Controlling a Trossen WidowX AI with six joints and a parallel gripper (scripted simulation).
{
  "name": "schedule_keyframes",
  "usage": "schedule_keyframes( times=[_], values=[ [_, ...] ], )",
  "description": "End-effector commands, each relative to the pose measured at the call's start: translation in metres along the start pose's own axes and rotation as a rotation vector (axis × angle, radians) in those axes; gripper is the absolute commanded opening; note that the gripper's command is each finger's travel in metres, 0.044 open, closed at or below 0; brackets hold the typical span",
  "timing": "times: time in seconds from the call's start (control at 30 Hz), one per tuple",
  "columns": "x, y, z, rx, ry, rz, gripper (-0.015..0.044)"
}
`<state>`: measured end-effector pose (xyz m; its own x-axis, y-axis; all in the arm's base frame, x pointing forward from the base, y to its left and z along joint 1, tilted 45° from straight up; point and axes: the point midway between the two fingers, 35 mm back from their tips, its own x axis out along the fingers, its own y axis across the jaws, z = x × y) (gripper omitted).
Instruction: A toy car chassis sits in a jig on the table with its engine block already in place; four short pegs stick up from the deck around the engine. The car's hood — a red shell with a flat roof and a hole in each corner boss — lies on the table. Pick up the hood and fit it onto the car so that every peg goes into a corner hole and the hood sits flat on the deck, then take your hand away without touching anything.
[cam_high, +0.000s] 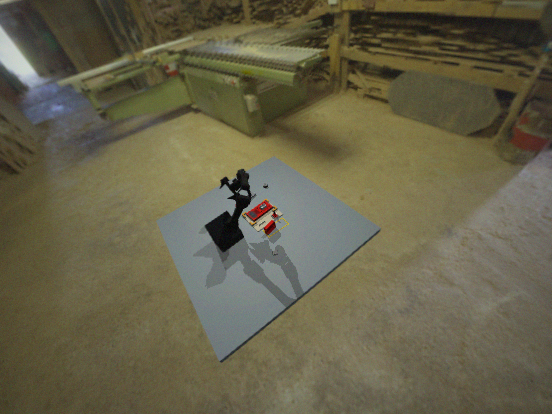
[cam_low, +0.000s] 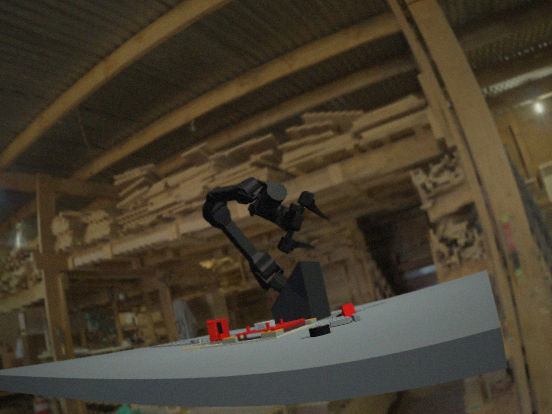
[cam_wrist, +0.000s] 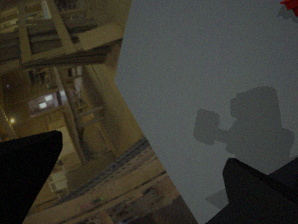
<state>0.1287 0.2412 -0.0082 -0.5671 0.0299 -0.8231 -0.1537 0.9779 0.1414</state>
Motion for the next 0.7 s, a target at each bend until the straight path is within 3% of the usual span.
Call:
schedule_keyframes(
  times=[0.0,0.5,0.67],
  values=[
    [-0.001,-0.001,0.0,-0.011,-0.003,-0.002,0.0414],
    [-0.048,-0.088,0.028,-0.945,-0.137,-0.316,0.002],
    [-0.065,-0.12,0.031,-1.246,-0.089,-0.464,0.0]
  ],
)
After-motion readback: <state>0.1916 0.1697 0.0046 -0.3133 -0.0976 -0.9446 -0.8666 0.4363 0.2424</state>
